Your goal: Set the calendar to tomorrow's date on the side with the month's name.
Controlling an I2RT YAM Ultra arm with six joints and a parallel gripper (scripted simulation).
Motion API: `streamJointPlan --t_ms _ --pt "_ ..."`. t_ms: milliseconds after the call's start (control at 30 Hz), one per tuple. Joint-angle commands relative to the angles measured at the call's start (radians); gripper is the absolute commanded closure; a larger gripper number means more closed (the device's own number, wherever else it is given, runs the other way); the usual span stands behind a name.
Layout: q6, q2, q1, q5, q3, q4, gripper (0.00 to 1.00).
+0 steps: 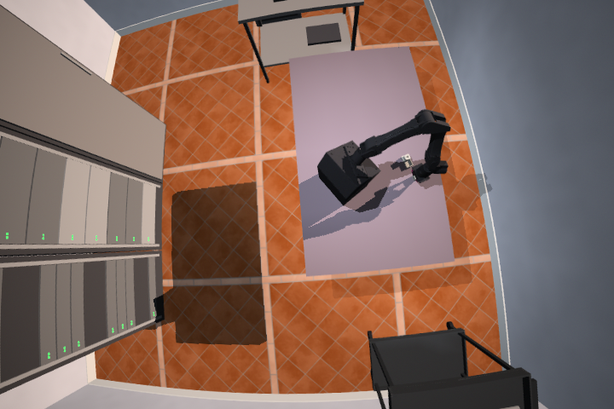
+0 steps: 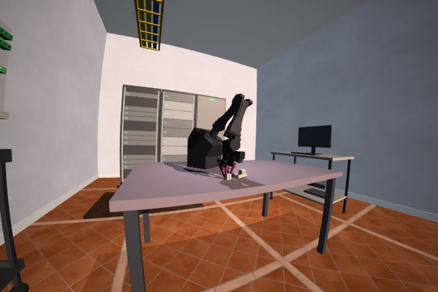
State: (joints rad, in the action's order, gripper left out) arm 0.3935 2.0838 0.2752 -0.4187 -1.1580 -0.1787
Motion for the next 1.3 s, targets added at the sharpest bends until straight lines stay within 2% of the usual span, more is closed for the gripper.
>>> streamJointPlan --t_ms 0,500,533,700,733,900,933,1267 --pt "-0.005 0.018 -0.002 0.005 -0.011 0.003 0.73" --pt "-0.005 0.018 -0.002 0.005 -0.011 0.003 0.73" --pt "-0.005 0.018 -0.002 0.005 -0.011 0.003 0.69" --pt "-0.005 0.018 -0.002 0.005 -0.011 0.003 0.65" --pt "-0.005 0.018 -0.002 0.005 -0.011 0.003 0.61" --pt "-0.005 0.018 -0.002 0.005 -0.011 0.003 0.57" --pt "-0.005 0.018 -0.002 0.005 -0.011 0.003 0.53" --pt "-0.005 0.018 -0.002 0.005 -0.011 0.003 0.53"
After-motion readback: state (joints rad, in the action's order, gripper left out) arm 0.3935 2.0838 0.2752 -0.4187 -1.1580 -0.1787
